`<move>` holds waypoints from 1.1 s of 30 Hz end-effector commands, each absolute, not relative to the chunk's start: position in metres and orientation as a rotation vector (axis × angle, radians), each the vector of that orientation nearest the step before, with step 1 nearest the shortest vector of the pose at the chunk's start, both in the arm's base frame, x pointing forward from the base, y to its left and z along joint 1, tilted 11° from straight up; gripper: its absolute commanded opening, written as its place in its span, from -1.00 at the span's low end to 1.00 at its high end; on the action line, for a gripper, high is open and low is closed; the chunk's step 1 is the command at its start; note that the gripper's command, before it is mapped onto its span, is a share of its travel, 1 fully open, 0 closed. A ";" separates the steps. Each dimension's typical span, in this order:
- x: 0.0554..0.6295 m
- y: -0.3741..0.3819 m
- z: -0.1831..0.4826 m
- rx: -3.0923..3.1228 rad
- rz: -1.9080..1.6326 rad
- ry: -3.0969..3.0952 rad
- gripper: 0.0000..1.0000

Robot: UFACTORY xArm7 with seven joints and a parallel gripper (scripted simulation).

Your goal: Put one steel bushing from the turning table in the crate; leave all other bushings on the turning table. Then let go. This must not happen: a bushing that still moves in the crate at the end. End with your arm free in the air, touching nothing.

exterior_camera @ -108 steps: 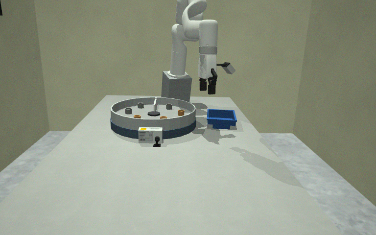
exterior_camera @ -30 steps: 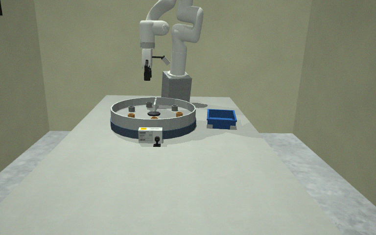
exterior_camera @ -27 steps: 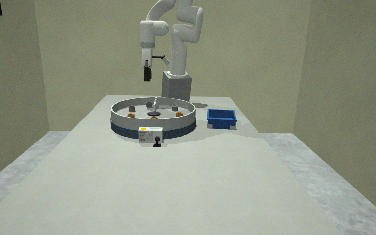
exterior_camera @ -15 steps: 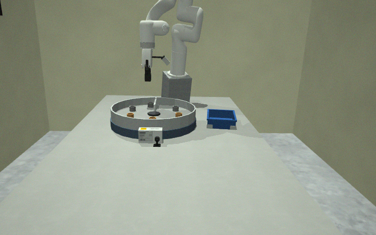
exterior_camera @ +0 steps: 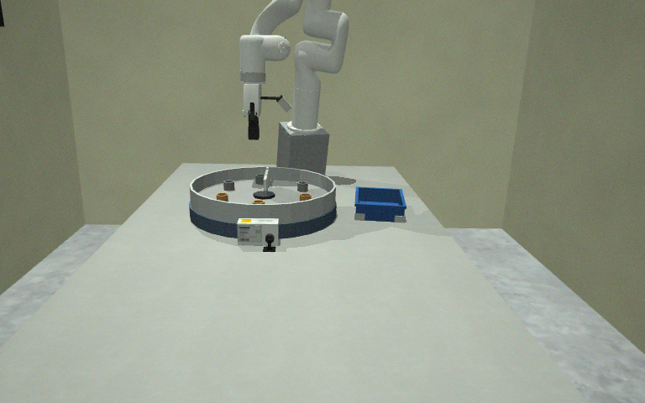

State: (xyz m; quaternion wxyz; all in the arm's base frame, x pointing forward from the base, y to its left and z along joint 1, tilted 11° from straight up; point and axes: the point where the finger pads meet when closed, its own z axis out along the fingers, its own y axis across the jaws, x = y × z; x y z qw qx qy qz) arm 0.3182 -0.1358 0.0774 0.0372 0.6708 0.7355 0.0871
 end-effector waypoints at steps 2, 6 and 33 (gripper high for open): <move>0.319 -0.136 0.078 2.057 0.269 2.255 -0.77; 0.319 -0.136 0.078 2.057 0.269 2.255 -0.73; 0.319 -0.136 0.078 2.057 0.269 2.255 -0.73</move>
